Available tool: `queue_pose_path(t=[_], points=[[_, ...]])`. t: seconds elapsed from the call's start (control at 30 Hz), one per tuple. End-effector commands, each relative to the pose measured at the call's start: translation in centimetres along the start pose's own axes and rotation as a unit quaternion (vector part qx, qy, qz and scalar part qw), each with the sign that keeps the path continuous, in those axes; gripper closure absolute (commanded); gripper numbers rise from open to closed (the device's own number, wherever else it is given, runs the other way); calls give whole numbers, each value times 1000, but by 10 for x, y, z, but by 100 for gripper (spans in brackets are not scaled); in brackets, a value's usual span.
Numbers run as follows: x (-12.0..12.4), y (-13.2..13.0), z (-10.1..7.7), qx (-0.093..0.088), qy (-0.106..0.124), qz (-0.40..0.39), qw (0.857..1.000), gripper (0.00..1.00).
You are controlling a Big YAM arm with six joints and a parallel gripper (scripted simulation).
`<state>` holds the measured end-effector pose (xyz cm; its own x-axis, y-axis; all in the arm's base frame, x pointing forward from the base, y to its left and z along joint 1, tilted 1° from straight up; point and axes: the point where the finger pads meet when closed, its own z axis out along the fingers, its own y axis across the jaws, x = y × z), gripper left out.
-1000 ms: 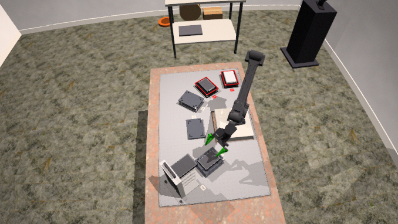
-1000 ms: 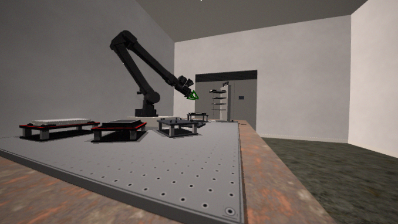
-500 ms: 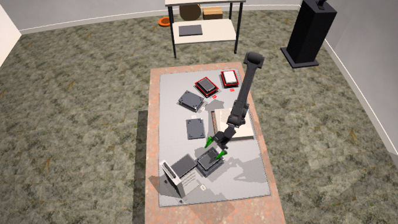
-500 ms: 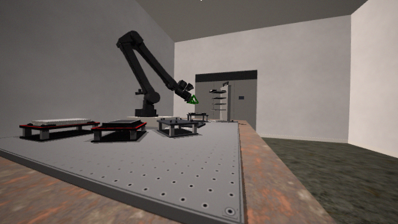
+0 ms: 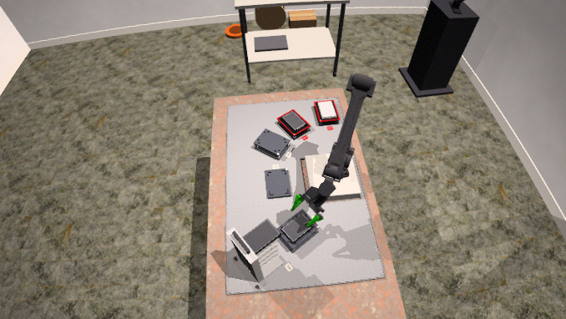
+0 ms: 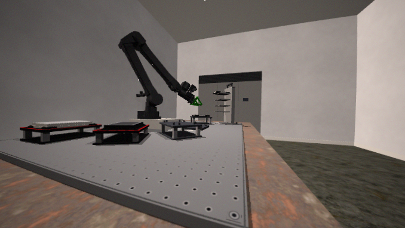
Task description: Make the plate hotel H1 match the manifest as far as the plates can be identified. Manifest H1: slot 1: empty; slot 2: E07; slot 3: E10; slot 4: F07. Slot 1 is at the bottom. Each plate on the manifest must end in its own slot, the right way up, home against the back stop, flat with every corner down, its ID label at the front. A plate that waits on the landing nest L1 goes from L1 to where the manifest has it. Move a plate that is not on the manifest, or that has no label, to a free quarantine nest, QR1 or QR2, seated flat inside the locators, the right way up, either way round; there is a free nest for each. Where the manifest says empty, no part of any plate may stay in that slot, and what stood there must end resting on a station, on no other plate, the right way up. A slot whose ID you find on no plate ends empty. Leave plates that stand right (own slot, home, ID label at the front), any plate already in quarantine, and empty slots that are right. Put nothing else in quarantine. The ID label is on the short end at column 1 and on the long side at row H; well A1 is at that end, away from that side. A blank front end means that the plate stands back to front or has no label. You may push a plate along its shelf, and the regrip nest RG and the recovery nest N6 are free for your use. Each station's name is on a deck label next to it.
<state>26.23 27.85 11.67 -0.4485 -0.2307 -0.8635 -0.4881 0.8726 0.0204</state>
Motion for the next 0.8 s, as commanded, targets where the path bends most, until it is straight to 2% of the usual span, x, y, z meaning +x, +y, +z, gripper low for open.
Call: queue_pose_path(t=[0.0,0.07,0.1,0.17,0.5,0.6,0.63,0.77], points=[[-24,8,-1,-7,-24,11,1000,0],[-24,8,-1,-7,-24,11,1000,0],[-4,8,1,-8,-13,9,1000,0],[-4,8,1,-8,-13,9,1000,0],[26,7,18,-8,-12,9,1000,0],[30,7,17,-8,-13,9,1000,0],[22,8,13,-11,-24,14,1000,0],[19,10,12,-13,-28,16,999,0]])
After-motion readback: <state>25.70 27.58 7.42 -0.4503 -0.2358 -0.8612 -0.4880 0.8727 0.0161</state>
